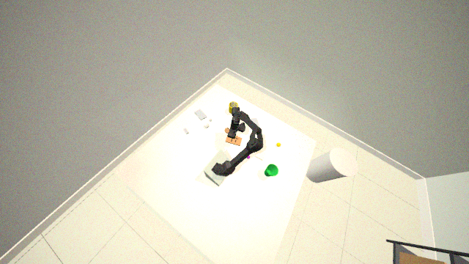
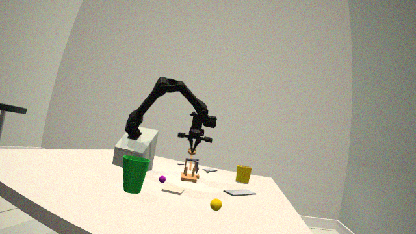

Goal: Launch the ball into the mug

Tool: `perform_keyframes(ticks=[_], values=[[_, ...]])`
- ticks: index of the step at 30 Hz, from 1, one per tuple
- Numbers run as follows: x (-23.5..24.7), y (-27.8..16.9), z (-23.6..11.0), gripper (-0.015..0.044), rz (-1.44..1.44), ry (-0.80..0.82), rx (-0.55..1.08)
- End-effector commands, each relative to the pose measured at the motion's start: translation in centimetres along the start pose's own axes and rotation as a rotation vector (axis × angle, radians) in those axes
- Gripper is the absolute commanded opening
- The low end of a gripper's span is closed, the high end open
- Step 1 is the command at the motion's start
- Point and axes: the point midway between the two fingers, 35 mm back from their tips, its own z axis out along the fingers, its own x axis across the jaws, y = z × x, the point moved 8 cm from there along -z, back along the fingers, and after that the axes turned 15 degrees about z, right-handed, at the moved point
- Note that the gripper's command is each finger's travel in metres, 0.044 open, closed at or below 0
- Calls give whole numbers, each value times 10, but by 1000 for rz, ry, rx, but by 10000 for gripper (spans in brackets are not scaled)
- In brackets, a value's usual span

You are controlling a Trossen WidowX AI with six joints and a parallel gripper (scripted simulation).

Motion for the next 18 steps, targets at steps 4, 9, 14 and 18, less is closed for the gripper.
perform_keyframes(ticks=[4, 9, 14, 18], values=[[0, 0, 1, 0, 6, -1, 0], [0, -5, 7, 0, 6, -1, 0], [-1, -9, 14, 0, 6, -1, 0], [-1, -13, 20, 0, 6, -1, 0]])
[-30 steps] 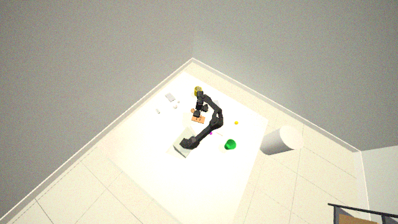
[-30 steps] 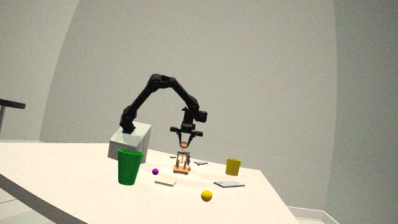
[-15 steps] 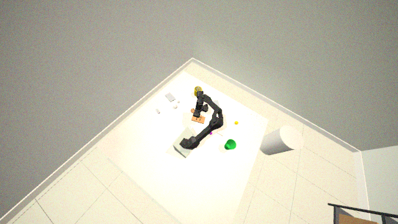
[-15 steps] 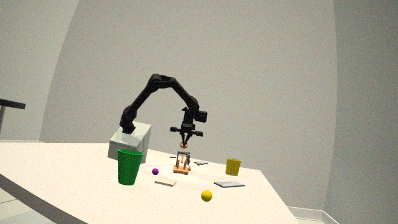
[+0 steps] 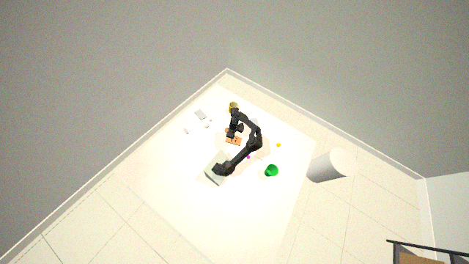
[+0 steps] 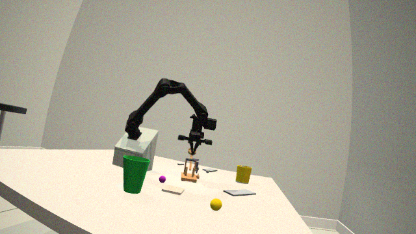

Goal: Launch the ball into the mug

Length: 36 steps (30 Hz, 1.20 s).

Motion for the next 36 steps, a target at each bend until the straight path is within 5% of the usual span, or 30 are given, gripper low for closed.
perform_keyframes(ticks=[1, 36], values=[[-2, -4, 8, 0, -6, -5, -5], [-9, -27, 55, 0, -6, -5, -6]])
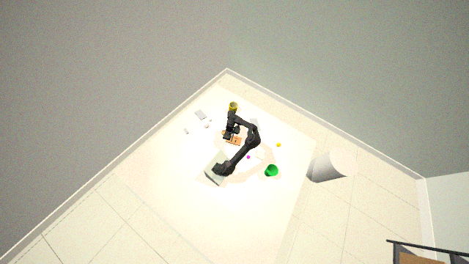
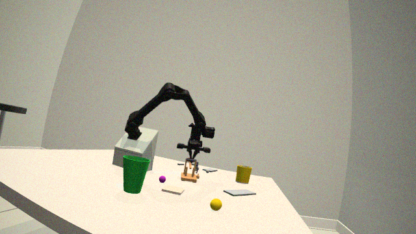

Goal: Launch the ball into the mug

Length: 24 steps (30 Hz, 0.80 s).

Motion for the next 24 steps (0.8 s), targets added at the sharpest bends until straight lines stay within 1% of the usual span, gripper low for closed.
perform_keyframes(ticks=[1, 22, 23, 24], values=[[-3, -3, 8, 0, -11, -11, 3], [-4, -7, 39, 0, -10, -10, 2], [-1, -6, 28, 0, 0, 7, -2], [-1, -6, 28, 0, 0, 7, -2]])
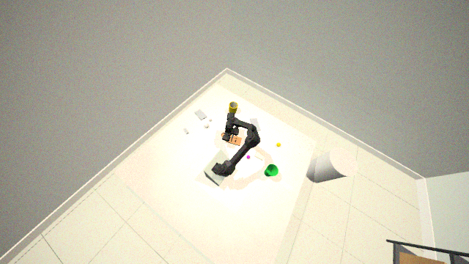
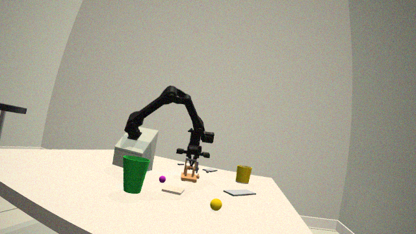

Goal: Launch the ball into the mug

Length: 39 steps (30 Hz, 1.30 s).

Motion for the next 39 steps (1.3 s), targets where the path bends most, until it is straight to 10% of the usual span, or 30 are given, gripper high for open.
perform_keyframes(ticks=[1, 7, 19, 24, 29, 39], values=[[0, 0, -1, 0, 0, 0, 1], [0, 0, -1, 0, 0, 0, 1], [-9, -17, -28, 315, -7, -20, 4], [-9, -21, -104, 440, -12, -10, 10], [-13, -20, -131, 440, -13, -7, 9], [19, 89, -79, 440, -5, -18, 0]])
